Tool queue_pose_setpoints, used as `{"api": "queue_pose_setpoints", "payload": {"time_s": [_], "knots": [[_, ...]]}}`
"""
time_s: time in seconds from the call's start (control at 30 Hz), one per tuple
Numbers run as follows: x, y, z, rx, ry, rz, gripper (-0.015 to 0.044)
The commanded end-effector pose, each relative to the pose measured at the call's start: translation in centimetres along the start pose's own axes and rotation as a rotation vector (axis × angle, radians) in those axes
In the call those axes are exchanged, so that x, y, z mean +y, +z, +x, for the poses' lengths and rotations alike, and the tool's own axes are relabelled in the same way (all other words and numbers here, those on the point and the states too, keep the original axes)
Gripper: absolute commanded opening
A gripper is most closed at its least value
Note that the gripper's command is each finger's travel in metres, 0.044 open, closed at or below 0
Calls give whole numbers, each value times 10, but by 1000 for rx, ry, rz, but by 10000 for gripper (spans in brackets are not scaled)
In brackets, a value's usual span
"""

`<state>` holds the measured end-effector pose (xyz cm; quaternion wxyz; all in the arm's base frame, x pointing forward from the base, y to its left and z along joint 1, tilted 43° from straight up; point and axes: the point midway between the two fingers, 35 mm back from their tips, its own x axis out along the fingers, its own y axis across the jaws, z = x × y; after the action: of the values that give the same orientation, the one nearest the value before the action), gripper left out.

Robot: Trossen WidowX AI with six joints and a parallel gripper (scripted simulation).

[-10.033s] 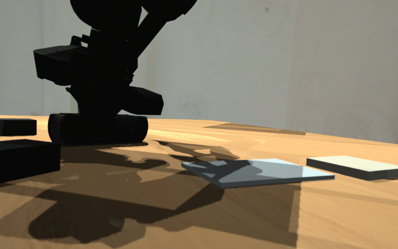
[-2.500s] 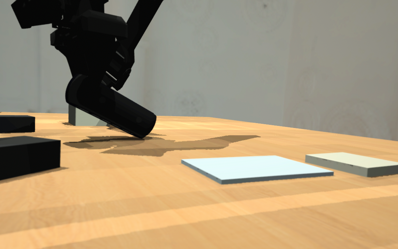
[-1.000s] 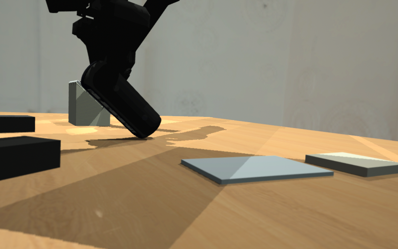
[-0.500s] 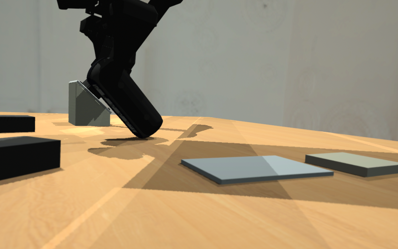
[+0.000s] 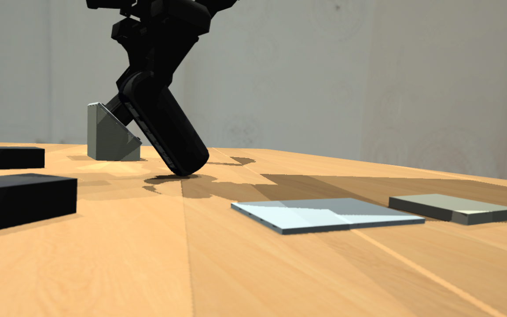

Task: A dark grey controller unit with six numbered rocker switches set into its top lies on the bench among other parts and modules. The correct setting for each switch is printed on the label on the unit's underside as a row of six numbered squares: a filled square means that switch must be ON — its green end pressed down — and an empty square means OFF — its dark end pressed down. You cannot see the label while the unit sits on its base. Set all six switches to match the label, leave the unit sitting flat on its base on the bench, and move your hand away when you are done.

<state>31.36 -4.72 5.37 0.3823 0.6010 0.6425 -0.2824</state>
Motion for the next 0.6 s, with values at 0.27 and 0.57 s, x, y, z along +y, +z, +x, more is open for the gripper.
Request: {"api": "queue_pose_setpoints", "payload": {"time_s": [0.27,0.57], "knots": [[0,-13,-3,-15,-4,-1,336],[0,-20,-6,-34,-4,0,336]]}}
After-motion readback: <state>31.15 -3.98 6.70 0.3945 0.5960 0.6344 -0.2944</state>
